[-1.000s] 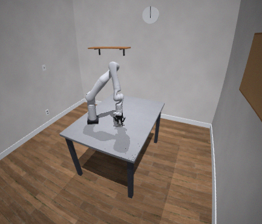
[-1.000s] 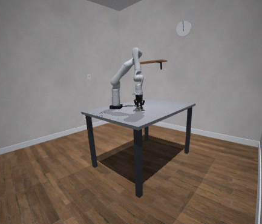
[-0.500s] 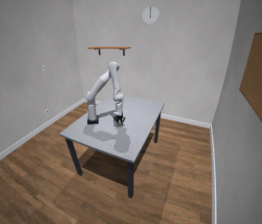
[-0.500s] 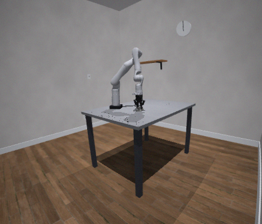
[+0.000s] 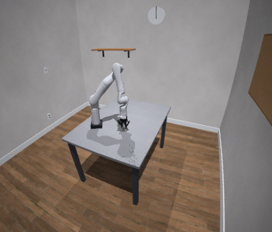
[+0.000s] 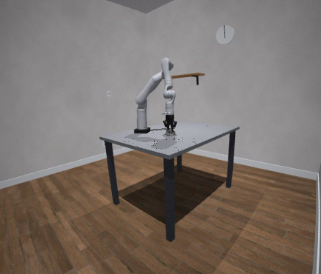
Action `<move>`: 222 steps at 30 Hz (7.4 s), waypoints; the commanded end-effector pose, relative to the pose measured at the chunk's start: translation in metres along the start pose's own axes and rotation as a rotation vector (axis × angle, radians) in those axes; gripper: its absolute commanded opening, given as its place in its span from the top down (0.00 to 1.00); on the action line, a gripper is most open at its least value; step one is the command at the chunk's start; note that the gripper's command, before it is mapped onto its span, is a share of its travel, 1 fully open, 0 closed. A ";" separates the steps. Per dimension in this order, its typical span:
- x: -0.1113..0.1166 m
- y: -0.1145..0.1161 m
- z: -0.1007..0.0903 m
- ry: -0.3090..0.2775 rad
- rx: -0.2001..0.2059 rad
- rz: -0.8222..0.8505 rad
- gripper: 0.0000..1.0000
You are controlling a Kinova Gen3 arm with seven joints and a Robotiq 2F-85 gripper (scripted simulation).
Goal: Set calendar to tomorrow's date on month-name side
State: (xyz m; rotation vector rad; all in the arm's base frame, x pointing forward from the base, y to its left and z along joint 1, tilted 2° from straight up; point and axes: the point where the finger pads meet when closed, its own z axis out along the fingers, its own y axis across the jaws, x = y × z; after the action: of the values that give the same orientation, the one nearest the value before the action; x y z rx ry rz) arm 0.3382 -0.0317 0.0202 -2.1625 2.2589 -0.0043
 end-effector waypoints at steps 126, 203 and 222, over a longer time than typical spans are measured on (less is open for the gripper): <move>0.084 0.000 -0.077 -0.005 -0.012 2.521 0.72; 0.089 -0.005 0.017 -0.019 0.000 2.653 0.72; 0.089 -0.005 0.017 -0.019 0.000 2.653 0.72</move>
State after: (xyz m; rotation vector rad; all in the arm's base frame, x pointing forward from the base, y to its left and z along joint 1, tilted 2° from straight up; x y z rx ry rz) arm 0.3395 -0.1204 0.0024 1.6687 2.6439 0.0344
